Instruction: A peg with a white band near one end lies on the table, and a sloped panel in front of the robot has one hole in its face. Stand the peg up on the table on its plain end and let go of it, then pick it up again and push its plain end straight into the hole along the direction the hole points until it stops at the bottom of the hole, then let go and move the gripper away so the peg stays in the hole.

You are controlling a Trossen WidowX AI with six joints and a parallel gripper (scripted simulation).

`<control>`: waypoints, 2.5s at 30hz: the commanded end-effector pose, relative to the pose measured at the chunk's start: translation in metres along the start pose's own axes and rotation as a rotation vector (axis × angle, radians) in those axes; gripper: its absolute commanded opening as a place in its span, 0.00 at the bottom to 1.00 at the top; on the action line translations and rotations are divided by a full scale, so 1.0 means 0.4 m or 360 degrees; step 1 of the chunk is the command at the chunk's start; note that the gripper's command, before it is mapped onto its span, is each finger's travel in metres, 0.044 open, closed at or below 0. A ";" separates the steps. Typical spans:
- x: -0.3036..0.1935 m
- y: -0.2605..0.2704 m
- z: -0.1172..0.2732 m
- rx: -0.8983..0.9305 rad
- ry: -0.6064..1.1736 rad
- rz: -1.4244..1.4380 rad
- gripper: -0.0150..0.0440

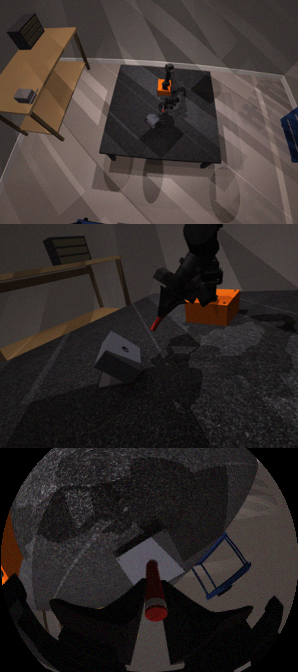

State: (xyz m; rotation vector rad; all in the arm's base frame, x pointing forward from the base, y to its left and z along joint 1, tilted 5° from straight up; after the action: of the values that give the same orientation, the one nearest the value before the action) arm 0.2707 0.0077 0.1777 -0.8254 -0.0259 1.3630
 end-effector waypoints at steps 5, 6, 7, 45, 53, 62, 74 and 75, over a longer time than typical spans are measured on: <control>-0.013 -0.006 -0.018 -0.0029 0.0082 -0.0106 0.25; -0.014 -0.007 -0.022 -0.0030 0.0084 -0.0108 0.25; -0.014 -0.008 -0.026 -0.0030 0.0085 -0.0110 0.25; -0.040 -0.015 -0.162 -0.0057 0.0150 -0.0180 0.25; -0.042 -0.015 -0.188 -0.0058 0.0151 -0.0184 0.25; -0.045 -0.016 -0.218 -0.0058 0.0152 -0.0185 0.25; -0.044 -0.013 -0.209 -0.0051 0.0157 -0.0190 0.25; -0.044 -0.013 -0.209 -0.0051 0.0157 -0.0190 0.25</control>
State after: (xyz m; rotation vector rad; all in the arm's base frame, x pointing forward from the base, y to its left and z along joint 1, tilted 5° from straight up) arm 0.3102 -0.0494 0.1272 -0.9033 -0.0203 1.2130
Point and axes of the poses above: the point midway between the two fingers, 35 mm back from their tips, its own z axis back along the fingers, its own y axis across the jaws, x = y × z, the point moved 10 cm from there along z, back along the fingers, and after that the axes turned 2 degrees about -z, right-handed, at the moved point
